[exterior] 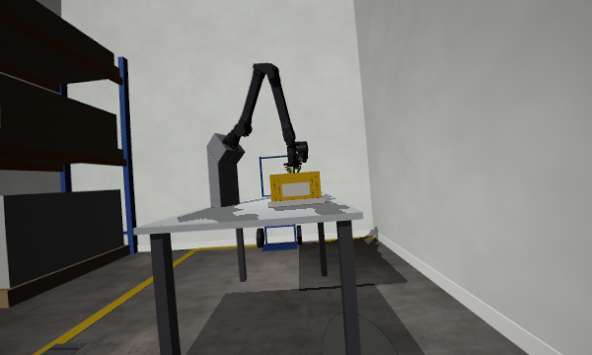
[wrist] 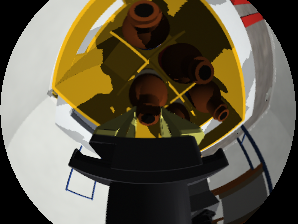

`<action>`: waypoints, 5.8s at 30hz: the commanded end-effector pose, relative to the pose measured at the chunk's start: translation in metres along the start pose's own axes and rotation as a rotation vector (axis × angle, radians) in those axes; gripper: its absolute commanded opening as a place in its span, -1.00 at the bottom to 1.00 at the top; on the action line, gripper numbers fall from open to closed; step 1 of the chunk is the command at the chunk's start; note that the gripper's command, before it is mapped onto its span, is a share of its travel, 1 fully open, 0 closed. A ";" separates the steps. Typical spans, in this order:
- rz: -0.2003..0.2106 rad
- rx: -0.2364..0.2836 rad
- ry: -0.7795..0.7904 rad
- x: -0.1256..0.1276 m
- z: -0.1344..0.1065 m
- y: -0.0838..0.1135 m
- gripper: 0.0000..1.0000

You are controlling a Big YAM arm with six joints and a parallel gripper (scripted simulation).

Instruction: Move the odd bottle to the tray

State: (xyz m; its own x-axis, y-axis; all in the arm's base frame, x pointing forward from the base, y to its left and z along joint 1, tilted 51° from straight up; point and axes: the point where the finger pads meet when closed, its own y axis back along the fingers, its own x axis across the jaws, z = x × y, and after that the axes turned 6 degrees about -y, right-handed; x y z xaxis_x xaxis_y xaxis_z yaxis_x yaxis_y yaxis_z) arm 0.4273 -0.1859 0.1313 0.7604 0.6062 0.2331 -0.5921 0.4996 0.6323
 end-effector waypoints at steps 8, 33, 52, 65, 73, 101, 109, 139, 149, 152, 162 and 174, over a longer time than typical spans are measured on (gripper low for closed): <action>-0.005 -0.008 -0.002 -0.002 0.006 -0.004 -1.00; -0.005 -0.008 -0.002 -0.002 0.006 -0.004 -1.00; -0.005 -0.008 -0.002 -0.002 0.006 -0.004 -1.00; -0.005 -0.008 -0.002 -0.002 0.006 -0.004 0.21; -0.005 -0.008 -0.002 -0.002 0.006 -0.004 0.21; 0.009 -0.004 -0.004 0.004 0.000 0.015 0.21; 0.010 -0.005 -0.005 0.004 0.001 0.036 0.21; 0.017 -0.013 -0.006 0.006 0.005 0.090 0.21; 0.015 -0.011 -0.006 0.005 0.004 0.089 -1.00; 0.015 -0.011 -0.006 0.005 0.004 0.089 -1.00; 0.015 -0.011 -0.006 0.005 0.004 0.089 -1.00; 0.013 -0.014 -0.007 0.007 0.011 0.089 -1.00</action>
State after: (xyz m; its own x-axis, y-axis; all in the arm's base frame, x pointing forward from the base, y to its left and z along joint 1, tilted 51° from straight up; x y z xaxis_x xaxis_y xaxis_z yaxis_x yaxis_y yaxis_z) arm 0.3784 -0.1462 0.1839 0.7615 0.6054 0.2316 -0.5906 0.5008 0.6327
